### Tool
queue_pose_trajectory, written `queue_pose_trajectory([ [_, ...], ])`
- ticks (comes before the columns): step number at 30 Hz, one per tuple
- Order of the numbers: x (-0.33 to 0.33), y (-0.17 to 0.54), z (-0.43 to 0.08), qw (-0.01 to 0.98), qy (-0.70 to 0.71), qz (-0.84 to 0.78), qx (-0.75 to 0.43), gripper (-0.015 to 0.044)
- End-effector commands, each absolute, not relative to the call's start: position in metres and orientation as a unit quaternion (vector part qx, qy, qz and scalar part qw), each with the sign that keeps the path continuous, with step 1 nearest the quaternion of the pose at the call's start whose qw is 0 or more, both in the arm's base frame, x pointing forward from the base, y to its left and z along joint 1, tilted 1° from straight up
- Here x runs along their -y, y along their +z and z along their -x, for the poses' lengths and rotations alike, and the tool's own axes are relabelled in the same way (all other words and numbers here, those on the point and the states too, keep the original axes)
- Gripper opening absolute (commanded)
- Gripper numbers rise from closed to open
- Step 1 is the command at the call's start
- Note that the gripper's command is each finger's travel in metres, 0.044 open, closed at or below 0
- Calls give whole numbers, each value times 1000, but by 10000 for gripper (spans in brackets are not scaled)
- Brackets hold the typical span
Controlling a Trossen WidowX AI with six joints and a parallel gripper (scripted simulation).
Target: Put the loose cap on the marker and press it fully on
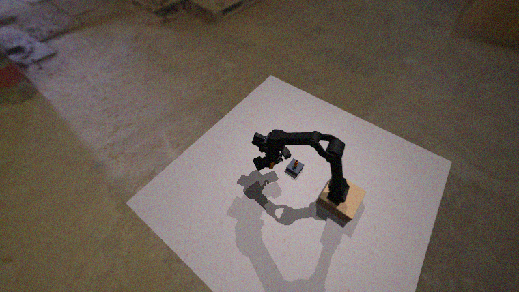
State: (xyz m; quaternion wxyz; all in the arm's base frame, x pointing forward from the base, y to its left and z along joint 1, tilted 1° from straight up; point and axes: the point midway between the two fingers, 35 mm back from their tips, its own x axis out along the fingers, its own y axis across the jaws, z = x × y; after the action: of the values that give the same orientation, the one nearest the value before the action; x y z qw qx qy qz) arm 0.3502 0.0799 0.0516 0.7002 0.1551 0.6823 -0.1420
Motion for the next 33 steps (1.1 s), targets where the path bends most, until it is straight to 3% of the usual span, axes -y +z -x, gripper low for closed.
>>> queue_pose_trajectory([
  [1,-65,57,-342,700,-143,-151,-683,0],
  [33,34,89,-262,696,-139,-138,-690,0],
])
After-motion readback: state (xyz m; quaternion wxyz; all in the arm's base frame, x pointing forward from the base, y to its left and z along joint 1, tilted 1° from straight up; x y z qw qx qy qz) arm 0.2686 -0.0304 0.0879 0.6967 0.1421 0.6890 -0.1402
